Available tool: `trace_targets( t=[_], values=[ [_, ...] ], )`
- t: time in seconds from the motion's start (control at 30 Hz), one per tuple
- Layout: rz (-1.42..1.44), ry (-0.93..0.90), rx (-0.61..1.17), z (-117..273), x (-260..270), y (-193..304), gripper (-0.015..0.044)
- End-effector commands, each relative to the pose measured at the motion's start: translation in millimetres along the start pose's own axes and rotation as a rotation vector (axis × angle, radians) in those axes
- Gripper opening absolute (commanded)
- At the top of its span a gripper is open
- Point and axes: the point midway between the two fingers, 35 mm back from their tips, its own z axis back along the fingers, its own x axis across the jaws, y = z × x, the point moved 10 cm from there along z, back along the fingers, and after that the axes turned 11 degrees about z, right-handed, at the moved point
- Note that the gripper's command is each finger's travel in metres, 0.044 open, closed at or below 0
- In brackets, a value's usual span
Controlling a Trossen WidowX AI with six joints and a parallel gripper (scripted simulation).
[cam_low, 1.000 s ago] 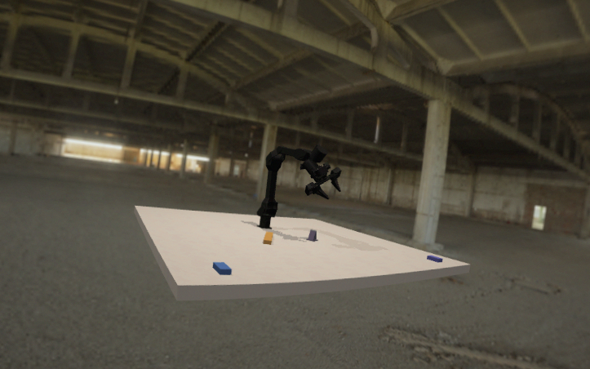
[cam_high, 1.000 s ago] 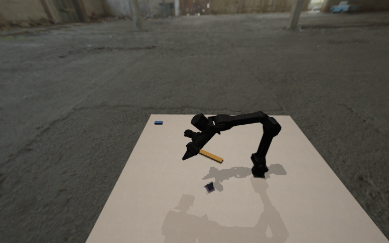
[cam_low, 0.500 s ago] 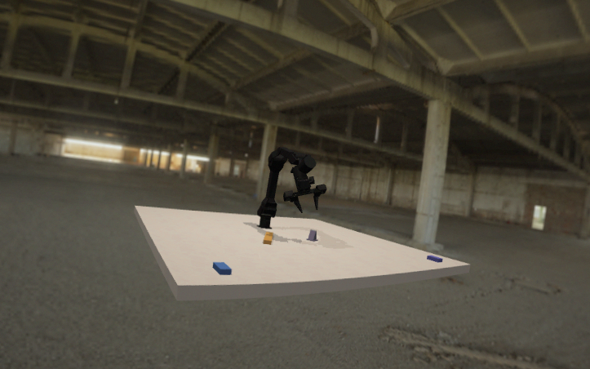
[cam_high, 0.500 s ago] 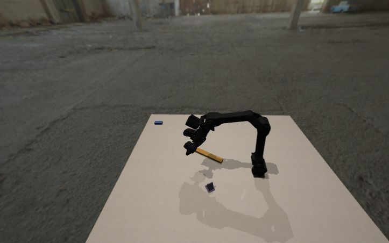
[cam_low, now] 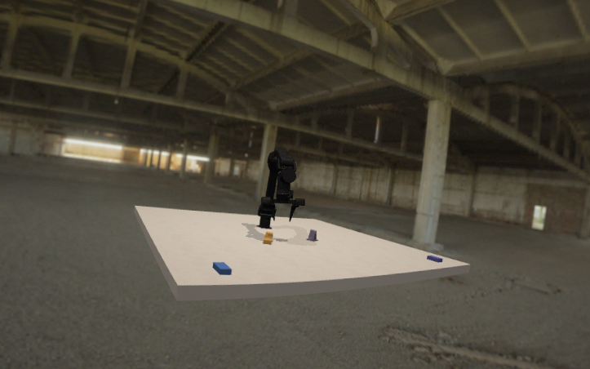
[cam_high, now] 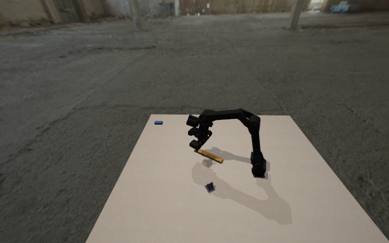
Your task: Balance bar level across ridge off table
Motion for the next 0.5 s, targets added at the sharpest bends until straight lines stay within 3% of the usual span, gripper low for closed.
trace_targets(
  t=[0.0,0.3,0.47],
  values=[
    [-0.009,0.043,0.096,-9,-26,2,0.0315],
    [-0.015,0.059,0.153,-17,-39,4,0.0315],
    [-0.015,0.059,0.153,-41,-41,7,0.0315]
  ],
)
